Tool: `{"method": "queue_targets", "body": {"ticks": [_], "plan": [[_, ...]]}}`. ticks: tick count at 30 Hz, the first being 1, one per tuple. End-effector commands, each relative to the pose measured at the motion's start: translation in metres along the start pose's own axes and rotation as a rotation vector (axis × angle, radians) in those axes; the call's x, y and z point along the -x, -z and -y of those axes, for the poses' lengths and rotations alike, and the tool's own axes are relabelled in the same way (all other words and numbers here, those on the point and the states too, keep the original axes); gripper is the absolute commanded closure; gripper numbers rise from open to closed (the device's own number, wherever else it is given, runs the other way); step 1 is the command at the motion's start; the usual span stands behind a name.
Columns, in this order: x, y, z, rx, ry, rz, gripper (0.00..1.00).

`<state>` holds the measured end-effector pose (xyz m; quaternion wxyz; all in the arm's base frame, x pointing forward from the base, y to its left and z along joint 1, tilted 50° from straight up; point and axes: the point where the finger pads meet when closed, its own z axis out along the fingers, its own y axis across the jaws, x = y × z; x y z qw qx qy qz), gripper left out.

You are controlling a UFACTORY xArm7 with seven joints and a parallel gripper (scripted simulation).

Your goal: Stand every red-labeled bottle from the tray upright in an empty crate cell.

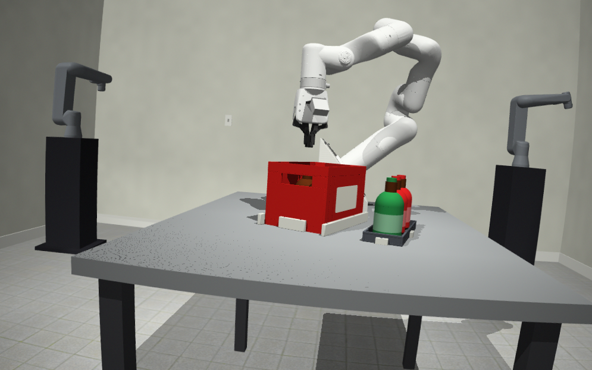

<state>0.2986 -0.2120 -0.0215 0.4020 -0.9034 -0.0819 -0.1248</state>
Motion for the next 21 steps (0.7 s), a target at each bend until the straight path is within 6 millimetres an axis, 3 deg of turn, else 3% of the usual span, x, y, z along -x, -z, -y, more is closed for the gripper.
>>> {"method": "queue_targets", "body": {"ticks": [1,19,21], "plan": [[-0.0002,0.0018,-0.0012,0.004,0.000,-0.001,1.00],[-0.0002,0.0018,-0.0012,0.004,0.000,-0.001,1.00],[-0.0075,0.0040,0.0028,0.006,0.003,-0.005,1.00]]}}
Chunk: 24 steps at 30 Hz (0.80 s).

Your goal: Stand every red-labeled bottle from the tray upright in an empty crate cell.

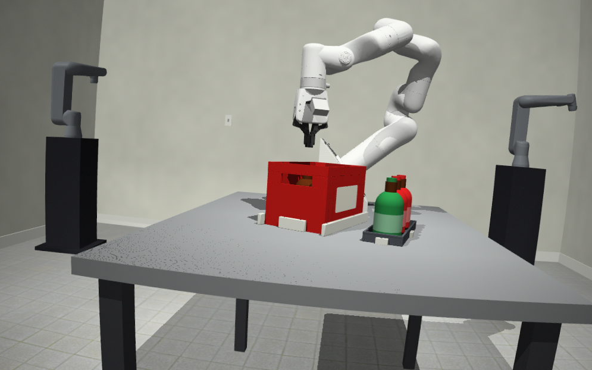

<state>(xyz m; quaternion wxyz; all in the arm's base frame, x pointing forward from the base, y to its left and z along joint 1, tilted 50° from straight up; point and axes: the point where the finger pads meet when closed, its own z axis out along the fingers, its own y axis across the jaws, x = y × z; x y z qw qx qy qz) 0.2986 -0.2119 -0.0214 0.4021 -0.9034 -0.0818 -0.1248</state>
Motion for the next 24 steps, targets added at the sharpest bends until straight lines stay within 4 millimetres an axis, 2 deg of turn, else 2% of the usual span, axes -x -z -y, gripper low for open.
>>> {"method": "queue_targets", "body": {"ticks": [1,3,5,11,12,13,15,16,23,24], "plan": [[-0.022,0.008,0.011,0.010,0.011,-0.011,1.00],[-0.060,0.016,0.039,0.019,0.040,-0.028,1.00],[-0.068,0.013,0.051,0.020,0.077,-0.033,1.00],[-0.110,0.004,0.104,0.005,0.125,-0.001,1.00],[-0.117,0.003,0.112,0.005,0.125,-0.001,0.35],[-0.124,0.002,0.121,0.005,0.125,-0.001,0.35],[-0.124,0.002,0.121,0.005,0.125,-0.001,0.35],[-0.145,0.000,0.145,0.005,0.125,-0.001,0.35],[-0.189,0.001,0.197,0.005,0.125,-0.001,0.35],[-0.189,0.001,0.197,0.005,0.125,-0.001,0.35]]}}
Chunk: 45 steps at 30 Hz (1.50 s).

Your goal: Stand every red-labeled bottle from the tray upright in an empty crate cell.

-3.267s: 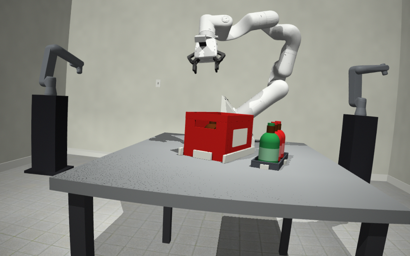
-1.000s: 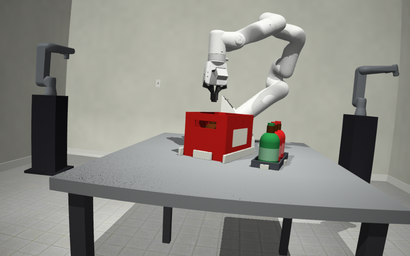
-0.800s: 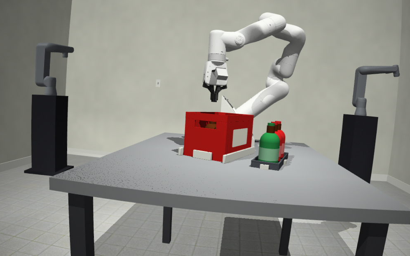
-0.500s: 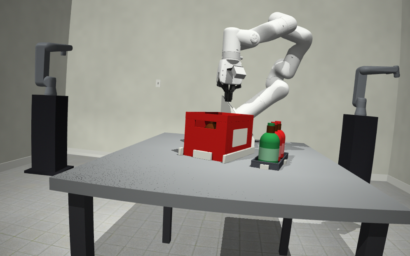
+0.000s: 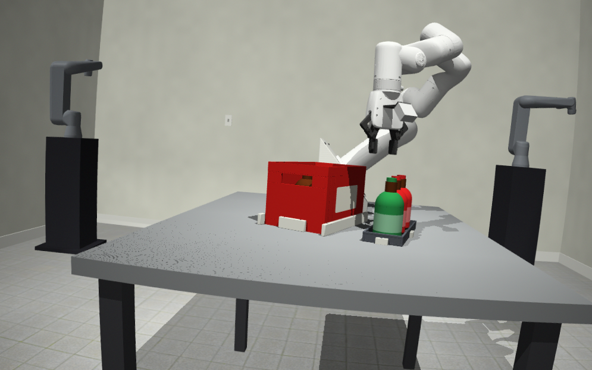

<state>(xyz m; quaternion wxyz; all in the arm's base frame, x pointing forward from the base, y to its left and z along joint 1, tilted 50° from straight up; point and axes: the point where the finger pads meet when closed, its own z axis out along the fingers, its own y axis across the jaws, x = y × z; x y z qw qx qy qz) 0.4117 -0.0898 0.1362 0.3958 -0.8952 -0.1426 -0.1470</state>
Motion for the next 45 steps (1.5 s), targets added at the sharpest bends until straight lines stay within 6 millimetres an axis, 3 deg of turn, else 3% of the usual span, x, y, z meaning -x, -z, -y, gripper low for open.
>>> {"method": "queue_targets", "body": {"ticks": [1,45], "plan": [[-0.034,0.009,0.029,0.012,-0.005,-0.008,0.35],[-0.034,-0.001,0.029,0.012,-0.005,-0.008,0.35]]}}
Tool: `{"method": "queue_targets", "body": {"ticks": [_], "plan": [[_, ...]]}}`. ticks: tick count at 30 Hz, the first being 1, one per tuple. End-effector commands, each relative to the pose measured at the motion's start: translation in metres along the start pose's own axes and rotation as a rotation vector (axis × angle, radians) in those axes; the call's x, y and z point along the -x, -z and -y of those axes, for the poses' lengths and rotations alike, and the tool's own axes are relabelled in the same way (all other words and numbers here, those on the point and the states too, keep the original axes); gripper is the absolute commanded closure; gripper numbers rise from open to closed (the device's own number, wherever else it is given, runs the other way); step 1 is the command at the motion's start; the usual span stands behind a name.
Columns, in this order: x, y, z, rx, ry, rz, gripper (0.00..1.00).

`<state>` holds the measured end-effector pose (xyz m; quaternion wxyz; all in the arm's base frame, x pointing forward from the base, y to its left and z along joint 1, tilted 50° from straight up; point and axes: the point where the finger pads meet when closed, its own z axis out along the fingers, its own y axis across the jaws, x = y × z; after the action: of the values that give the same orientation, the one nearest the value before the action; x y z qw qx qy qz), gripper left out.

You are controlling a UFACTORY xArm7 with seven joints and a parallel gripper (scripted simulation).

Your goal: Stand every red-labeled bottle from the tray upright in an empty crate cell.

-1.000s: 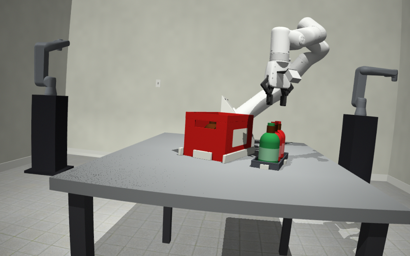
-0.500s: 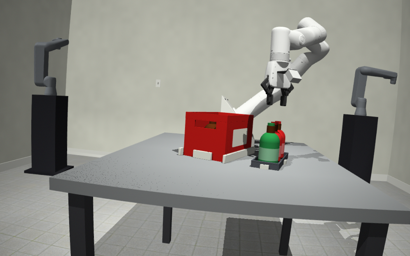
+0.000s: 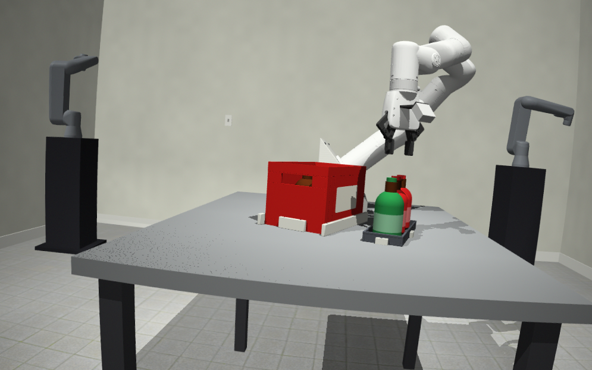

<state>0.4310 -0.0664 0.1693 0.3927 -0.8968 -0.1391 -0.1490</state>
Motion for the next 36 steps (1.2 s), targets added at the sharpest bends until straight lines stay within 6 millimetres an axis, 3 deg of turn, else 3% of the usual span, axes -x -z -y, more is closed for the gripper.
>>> {"method": "queue_targets", "body": {"ticks": [1,36], "plan": [[-0.001,-0.003,-0.001,0.003,-0.001,-0.003,0.35],[-0.001,-0.038,-0.002,0.003,-0.001,-0.003,0.35]]}}
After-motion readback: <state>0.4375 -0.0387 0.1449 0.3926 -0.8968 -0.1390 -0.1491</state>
